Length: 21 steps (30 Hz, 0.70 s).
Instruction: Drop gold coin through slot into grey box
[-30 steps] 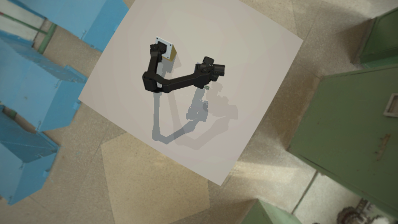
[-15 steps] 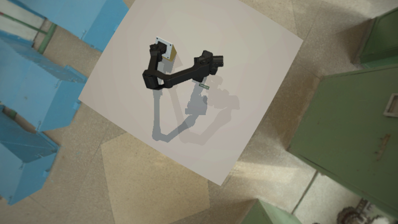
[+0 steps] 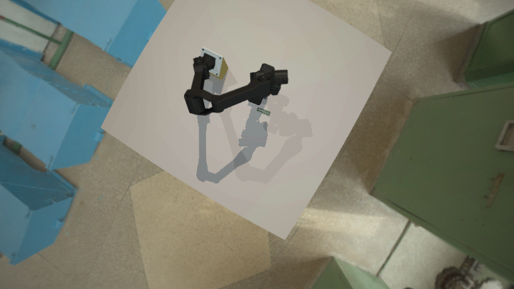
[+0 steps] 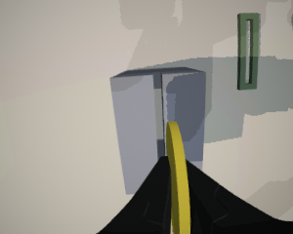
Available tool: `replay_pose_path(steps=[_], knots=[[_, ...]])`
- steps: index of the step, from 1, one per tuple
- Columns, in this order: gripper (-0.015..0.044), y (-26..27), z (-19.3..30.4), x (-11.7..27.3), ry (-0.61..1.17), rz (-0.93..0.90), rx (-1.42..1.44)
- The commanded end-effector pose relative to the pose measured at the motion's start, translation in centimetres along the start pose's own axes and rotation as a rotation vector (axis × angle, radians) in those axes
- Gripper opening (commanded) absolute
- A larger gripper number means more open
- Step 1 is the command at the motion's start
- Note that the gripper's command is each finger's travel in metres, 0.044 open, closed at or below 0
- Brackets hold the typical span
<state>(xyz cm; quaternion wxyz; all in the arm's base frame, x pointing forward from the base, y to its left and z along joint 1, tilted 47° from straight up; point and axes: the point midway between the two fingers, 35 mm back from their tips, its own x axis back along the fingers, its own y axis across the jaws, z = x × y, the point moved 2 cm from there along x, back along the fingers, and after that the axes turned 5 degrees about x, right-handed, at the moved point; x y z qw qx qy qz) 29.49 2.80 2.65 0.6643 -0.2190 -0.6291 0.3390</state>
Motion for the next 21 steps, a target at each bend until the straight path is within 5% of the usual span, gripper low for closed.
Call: replay_pose_path(steps=[1,21], knots=[[0.0000,0.08,0.04,0.03,-0.001,0.001,0.002],[0.0000,0.38,0.25,-0.05,0.001,0.003,-0.001]])
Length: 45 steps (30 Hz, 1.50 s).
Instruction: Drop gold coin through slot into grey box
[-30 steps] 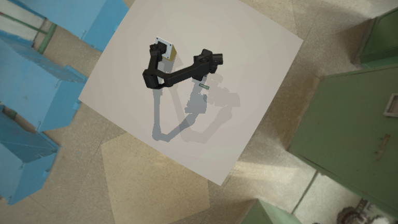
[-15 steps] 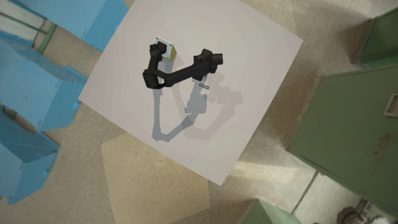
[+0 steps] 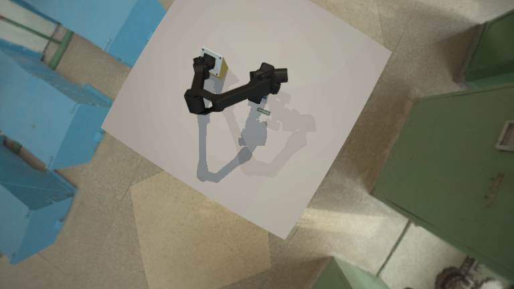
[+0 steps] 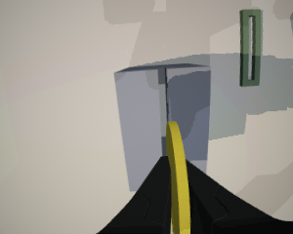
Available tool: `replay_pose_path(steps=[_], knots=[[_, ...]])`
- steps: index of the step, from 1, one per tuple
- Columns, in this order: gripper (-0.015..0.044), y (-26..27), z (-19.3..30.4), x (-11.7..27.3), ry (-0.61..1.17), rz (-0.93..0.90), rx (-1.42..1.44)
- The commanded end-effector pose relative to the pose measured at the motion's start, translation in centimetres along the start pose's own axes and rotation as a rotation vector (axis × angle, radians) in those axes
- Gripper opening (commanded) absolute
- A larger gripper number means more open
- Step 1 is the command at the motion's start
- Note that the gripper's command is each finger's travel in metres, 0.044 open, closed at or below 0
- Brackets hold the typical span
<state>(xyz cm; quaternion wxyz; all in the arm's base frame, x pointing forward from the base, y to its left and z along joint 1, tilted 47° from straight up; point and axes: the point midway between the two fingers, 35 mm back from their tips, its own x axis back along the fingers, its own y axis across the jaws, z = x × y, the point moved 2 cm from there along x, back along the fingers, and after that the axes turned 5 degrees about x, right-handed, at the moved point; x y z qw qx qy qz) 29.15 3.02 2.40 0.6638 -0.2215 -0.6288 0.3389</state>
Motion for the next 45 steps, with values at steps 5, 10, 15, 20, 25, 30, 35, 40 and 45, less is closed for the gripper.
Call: replay_pose_path(steps=[5,10,15,20,25,30,35,40,45], knots=[[0.0000,0.0,-0.1,-0.4,-0.001,0.000,0.006],[0.0000,0.0,-0.1,-0.7,-0.001,0.000,0.007],[0.0000,0.0,-0.1,-1.0,-0.001,0.001,0.006],[0.0000,0.0,-0.1,-1.3,-0.001,0.001,0.006],[0.0000,0.0,-0.1,-1.6,-0.001,0.001,0.006],[0.0026,0.0,0.0,-1.7,0.001,-0.002,0.001],[0.0157,0.0,0.0,-1.7,0.001,-0.002,0.001],[0.0161,0.0,0.0,-1.7,0.001,-0.002,0.001],[0.0187,0.0,-0.1,-1.6,0.001,-0.002,0.001]])
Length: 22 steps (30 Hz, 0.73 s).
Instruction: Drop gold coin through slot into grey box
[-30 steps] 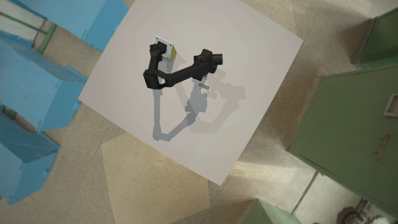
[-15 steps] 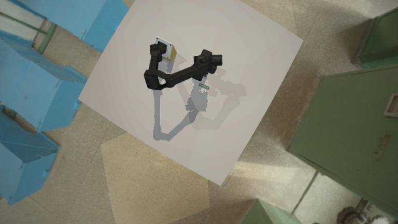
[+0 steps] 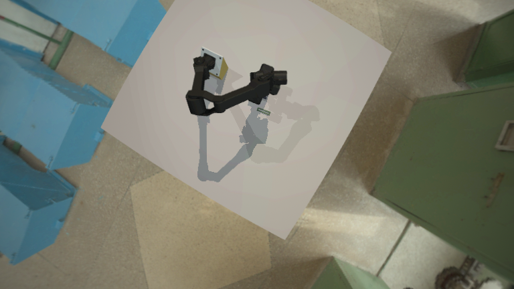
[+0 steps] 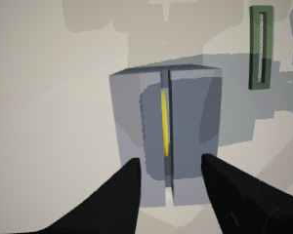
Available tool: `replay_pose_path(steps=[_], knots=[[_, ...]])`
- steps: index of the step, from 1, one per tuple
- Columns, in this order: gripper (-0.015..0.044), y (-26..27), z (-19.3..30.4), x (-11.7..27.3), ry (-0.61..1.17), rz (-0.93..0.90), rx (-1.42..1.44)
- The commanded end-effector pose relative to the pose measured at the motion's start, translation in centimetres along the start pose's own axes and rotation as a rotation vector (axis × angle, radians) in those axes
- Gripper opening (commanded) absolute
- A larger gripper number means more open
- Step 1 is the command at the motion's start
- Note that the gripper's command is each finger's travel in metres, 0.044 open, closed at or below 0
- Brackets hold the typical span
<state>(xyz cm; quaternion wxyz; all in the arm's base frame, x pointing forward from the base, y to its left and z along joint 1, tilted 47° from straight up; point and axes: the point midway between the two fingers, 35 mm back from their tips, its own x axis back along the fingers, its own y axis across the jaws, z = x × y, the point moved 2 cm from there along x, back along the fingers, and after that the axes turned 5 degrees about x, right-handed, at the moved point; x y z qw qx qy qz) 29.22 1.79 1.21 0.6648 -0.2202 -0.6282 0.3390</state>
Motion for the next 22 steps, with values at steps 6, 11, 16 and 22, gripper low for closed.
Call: replay_pose_path(steps=[6,11,16,22], knots=[[0.0344,0.0,0.0,1.8,0.000,-0.001,0.000],[0.0440,-0.1,0.3,5.7,0.004,0.004,0.004],[0.0440,-0.1,0.3,5.9,0.004,0.004,0.004],[0.0440,-0.1,0.3,5.9,0.004,0.004,0.004]])
